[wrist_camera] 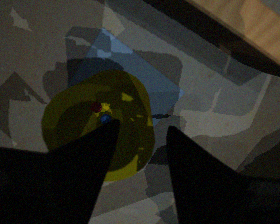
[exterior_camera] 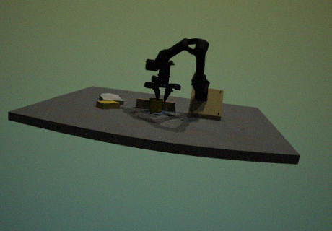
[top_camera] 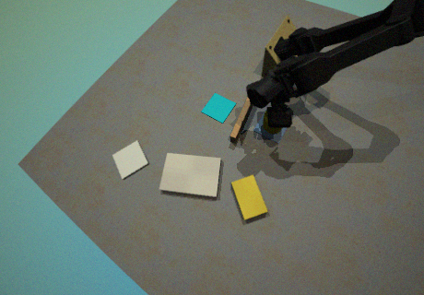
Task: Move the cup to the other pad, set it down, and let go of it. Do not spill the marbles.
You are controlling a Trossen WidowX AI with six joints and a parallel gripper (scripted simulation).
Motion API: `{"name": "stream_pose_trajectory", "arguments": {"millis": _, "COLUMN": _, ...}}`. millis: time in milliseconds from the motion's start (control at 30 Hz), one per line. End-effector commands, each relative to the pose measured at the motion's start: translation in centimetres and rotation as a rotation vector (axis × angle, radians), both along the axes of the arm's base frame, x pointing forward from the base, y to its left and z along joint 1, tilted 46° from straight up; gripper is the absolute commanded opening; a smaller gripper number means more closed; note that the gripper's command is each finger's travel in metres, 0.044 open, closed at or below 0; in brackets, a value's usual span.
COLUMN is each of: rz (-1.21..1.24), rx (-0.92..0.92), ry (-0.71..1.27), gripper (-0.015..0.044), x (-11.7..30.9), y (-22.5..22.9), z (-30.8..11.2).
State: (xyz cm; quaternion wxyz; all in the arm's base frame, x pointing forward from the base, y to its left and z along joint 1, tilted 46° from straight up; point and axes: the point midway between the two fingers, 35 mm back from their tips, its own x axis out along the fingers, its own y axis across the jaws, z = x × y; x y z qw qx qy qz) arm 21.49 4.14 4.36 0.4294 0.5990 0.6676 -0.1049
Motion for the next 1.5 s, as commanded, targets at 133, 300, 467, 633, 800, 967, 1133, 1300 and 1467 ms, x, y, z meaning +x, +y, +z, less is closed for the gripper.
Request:
{"name": "stream_pose_trajectory", "arguments": {"millis": 133, "rz": -0.004, "rx": 0.011, "ry": 0.008, "gripper": 0.0166, "x": -0.2, "y": 1.1, "z": -0.9}}
{"name": "stream_pose_trajectory", "arguments": {"millis": 300, "rz": -0.003, "rx": 0.013, "ry": 0.008, "gripper": 0.0166, "x": -0.2, "y": 1.7, "z": -1.4}}
{"name": "stream_pose_trajectory", "arguments": {"millis": 467, "rz": -0.003, "rx": 0.013, "ry": 0.008, "gripper": 0.0166, "x": -0.2, "y": 1.7, "z": -1.4}}
{"name": "stream_pose_trajectory", "arguments": {"millis": 633, "rz": 0.002, "rx": 0.006, "ry": 0.001, "gripper": 0.0140, "x": -0.1, "y": 1.5, "z": -1.3}}
{"name": "stream_pose_trajectory", "arguments": {"millis": 800, "rz": 0.002, "rx": 0.006, "ry": 0.001, "gripper": 0.0107, "x": -0.1, "y": 1.5, "z": -1.3}}
{"name": "stream_pose_trajectory", "arguments": {"millis": 967, "rz": 0.002, "rx": 0.006, "ry": 0.001, "gripper": 0.0073, "x": -0.1, "y": 1.5, "z": -1.3}}
{"name": "stream_pose_trajectory", "arguments": {"millis": 1133, "rz": 0.002, "rx": 0.006, "ry": 0.001, "gripper": 0.0040, "x": -0.1, "y": 1.5, "z": -1.3}}
{"name": "stream_pose_trajectory", "arguments": {"millis": 1300, "rz": 0.002, "rx": 0.006, "ry": 0.001, "gripper": 0.0000, "x": -0.1, "y": 1.5, "z": -1.3}}
{"name": "stream_pose_trajectory", "arguments": {"millis": 1467, "rz": 0.000, "rx": 0.004, "ry": 0.002, "gripper": 0.0000, "x": 0.0, "y": 1.0, "z": -0.9}}
